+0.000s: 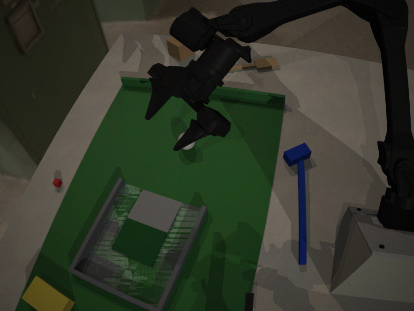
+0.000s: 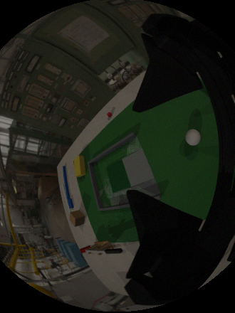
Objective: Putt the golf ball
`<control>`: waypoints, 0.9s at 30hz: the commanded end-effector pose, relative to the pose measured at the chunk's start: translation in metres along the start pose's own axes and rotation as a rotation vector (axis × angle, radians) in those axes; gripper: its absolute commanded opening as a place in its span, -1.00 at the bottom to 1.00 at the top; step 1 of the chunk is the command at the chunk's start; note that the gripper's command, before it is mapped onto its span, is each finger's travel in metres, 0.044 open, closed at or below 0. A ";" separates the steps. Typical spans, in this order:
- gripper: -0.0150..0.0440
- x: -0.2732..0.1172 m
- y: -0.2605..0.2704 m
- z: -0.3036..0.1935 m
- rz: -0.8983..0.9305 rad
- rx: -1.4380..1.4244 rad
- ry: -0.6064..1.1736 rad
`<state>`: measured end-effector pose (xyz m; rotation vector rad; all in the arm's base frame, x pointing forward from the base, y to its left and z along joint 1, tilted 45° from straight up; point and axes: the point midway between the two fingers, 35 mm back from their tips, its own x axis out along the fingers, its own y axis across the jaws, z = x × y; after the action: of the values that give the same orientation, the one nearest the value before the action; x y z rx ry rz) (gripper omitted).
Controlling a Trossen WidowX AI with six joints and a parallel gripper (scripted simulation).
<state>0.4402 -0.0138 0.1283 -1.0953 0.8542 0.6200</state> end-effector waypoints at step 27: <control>1.00 0.107 0.333 0.022 0.522 -0.605 0.586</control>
<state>0.2415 0.1265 -0.1218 -1.6388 1.5370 1.0743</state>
